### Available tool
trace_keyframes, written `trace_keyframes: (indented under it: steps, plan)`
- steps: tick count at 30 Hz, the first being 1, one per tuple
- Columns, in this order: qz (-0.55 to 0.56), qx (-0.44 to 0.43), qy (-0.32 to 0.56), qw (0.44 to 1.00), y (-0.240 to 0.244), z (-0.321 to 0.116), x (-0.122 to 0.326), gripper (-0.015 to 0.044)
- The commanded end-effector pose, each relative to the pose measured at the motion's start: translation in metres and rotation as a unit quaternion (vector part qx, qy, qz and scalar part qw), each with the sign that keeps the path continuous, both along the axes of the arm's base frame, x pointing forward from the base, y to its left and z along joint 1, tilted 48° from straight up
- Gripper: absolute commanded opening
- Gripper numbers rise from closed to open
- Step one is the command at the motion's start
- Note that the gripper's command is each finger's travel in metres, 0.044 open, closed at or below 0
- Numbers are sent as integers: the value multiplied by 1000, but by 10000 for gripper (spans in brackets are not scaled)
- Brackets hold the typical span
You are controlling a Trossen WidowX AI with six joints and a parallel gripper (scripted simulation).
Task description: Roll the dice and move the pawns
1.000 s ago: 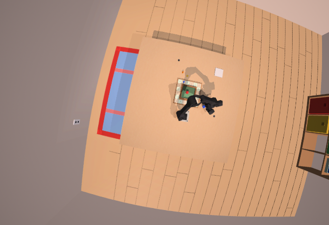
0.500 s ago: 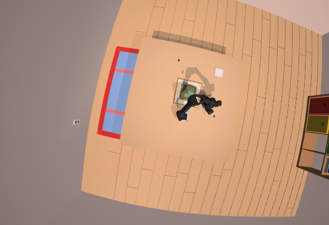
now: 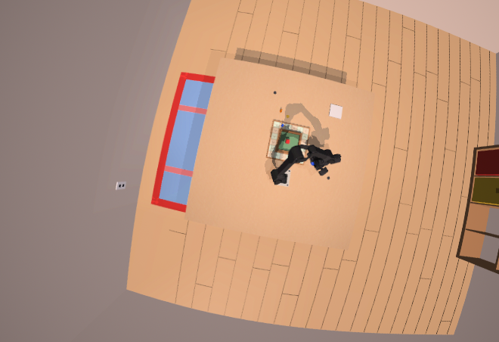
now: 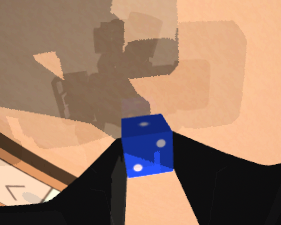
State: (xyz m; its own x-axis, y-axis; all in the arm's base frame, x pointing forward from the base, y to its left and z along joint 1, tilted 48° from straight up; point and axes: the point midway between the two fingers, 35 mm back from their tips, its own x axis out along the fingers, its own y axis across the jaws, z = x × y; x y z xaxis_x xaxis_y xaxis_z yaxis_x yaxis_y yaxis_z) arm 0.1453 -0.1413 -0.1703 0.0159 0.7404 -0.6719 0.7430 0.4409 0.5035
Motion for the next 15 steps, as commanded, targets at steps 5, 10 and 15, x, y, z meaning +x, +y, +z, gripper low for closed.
trace_keyframes:
  steps: [5, 10, 15]
  plan:
    - [0, -10, -5, 1000, -40, 23, 4, 0]
    - [0, -10, -5, 1000, -63, 42, 3, 0]
    - [0, -10, -4, 1000, -84, 64, 0, 0]
